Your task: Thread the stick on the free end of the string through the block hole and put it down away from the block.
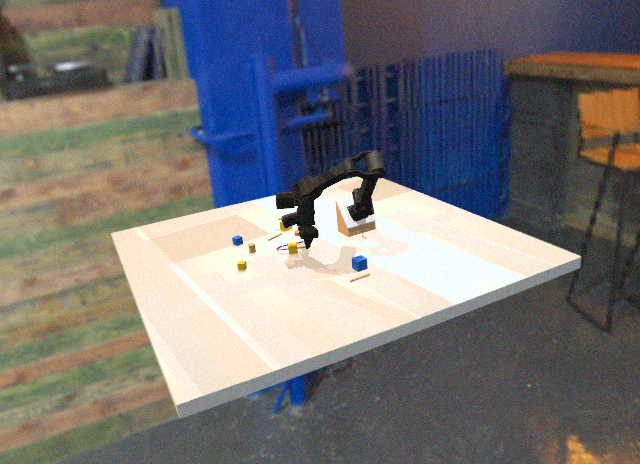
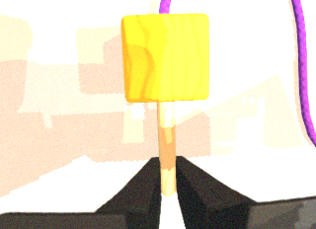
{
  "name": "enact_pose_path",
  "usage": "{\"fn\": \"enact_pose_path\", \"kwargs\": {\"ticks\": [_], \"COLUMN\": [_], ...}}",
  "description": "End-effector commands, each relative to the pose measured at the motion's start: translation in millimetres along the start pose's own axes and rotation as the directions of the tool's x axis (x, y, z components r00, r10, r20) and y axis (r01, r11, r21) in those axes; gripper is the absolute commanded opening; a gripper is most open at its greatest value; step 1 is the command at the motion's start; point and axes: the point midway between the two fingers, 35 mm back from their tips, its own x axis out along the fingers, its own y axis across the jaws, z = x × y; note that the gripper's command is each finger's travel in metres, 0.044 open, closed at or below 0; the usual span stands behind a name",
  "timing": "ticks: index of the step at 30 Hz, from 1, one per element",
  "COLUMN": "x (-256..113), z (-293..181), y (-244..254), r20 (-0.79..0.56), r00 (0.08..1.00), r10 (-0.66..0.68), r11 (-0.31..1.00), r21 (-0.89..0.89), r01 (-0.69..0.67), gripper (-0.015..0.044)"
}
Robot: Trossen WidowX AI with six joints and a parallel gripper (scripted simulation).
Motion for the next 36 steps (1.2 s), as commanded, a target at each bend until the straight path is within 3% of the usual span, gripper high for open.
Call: {"fn": "enact_pose_path", "kwargs": {"ticks": [1, 36], "x": [1.3, -0.2], "z": [-7.1, -32.6], "y": [-1.5, -1.5], "r20": [-0.009, -0.011], "r00": [1.0, 1.0], "r10": [0.0, 0.0], "r11": [1.0, 1.0], "r21": [0.006, 0.007], "r01": [0.0, 0.0], "gripper": [0.0, 0.0]}}
